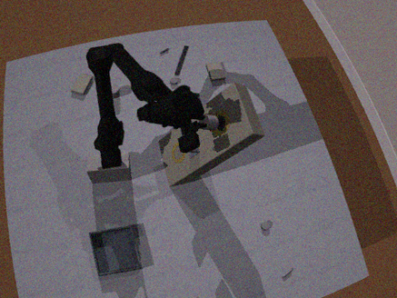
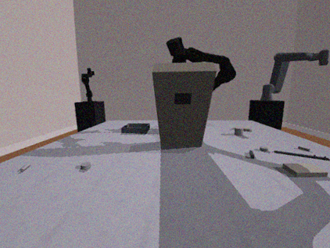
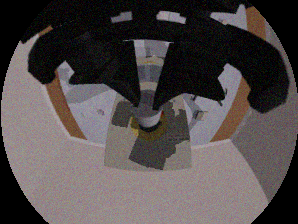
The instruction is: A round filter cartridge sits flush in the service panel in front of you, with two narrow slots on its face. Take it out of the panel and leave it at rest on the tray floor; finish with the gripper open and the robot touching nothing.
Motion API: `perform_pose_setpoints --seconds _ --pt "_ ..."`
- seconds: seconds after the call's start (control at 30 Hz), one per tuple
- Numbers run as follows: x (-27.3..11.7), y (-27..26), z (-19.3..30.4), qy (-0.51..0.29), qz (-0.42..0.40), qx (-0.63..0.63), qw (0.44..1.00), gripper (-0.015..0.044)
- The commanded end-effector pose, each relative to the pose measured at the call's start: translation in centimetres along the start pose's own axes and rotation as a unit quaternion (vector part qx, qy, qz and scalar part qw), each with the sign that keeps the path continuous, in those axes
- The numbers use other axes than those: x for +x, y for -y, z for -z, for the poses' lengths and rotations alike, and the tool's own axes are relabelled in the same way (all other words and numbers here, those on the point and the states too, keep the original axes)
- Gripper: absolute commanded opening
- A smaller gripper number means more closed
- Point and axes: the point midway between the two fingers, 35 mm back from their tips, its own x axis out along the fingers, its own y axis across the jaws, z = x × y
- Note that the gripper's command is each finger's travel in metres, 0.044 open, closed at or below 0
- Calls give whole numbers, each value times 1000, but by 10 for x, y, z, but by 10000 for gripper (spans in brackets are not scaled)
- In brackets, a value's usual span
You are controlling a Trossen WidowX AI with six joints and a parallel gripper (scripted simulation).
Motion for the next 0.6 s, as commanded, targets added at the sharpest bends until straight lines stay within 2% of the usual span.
perform_pose_setpoints --seconds 0.0,0.57 --pt "-3 -3 -4 5 -2 -9 1000 0" --pt "5 5 50 5 -2 -9 1000 0"
